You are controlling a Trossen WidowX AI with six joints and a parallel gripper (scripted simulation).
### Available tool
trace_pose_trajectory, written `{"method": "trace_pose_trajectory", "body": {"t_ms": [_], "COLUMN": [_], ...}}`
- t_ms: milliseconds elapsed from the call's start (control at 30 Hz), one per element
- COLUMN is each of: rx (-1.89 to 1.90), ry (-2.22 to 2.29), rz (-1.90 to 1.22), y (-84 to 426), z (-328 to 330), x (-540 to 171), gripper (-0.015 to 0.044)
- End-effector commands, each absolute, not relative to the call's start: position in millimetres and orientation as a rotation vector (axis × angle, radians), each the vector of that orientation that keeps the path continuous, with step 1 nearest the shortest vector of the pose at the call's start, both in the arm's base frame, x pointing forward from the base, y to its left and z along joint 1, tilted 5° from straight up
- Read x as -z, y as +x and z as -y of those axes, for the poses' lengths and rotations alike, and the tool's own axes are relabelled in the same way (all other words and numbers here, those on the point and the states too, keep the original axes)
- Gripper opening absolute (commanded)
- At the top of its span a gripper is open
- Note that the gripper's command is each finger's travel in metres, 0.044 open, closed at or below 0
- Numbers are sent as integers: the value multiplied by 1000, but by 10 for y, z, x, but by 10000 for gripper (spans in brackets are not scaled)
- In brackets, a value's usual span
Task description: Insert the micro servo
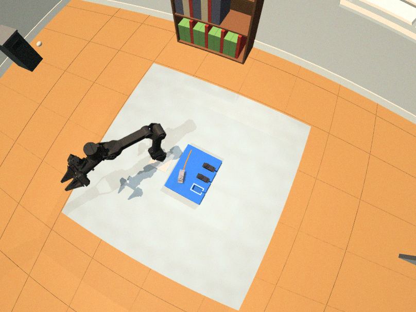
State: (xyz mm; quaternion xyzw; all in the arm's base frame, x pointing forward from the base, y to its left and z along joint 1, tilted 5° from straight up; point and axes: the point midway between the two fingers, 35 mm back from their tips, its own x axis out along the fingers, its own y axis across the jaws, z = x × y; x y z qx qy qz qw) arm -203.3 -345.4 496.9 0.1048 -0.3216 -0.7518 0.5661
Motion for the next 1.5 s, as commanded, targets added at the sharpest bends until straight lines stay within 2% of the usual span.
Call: {"method": "trace_pose_trajectory", "body": {"t_ms": [0,800,1467], "rx": [1775,1665,1401], "ry": [248,230,105], "rz": [713,120,-356], "y": [-1961,-946,6], "z": [3487,3891,3902], "x": [-4919,-4255,-3693], "gripper": [440,440,440]}}
